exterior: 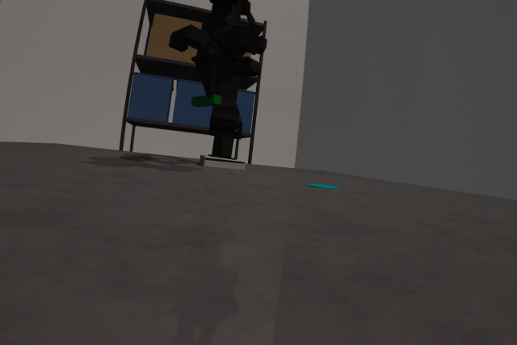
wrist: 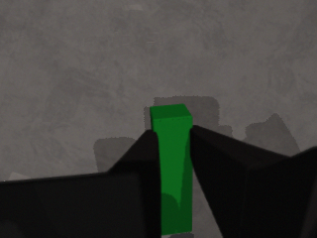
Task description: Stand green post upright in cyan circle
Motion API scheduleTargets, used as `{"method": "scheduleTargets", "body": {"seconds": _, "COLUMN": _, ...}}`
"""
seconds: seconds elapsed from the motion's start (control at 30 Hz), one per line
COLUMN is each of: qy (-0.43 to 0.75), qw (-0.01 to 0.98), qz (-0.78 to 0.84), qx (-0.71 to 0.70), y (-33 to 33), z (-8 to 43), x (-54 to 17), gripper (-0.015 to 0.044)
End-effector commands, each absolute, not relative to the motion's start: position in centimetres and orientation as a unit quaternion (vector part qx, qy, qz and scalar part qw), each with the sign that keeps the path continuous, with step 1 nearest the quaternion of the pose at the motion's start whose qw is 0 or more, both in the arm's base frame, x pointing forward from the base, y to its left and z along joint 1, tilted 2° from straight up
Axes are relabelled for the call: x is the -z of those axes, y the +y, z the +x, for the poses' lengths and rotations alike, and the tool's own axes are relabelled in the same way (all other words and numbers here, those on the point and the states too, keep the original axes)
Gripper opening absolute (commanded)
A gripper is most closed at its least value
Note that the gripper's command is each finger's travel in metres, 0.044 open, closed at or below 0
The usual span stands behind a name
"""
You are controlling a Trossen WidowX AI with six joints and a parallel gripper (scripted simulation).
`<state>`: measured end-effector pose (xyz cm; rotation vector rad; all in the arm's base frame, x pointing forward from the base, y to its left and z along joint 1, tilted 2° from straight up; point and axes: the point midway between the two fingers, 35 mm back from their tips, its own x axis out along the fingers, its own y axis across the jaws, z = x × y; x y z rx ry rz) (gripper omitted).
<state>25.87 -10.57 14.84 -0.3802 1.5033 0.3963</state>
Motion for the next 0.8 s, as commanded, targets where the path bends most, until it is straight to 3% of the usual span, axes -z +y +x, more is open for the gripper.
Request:
{"method": "scheduleTargets", "body": {"seconds": 0.0, "qy": 0.671, "qw": 0.694, "qz": -0.180, "qx": -0.190, "y": -9.7, "z": 26.9, "x": -15.0, "gripper": 0.0023}}
{"method": "scheduleTargets", "body": {"seconds": 0.77, "qy": 0.647, "qw": 0.676, "qz": -0.244, "qx": -0.255, "y": -4.4, "z": 30.7, "x": -15.9, "gripper": 0.0023}}
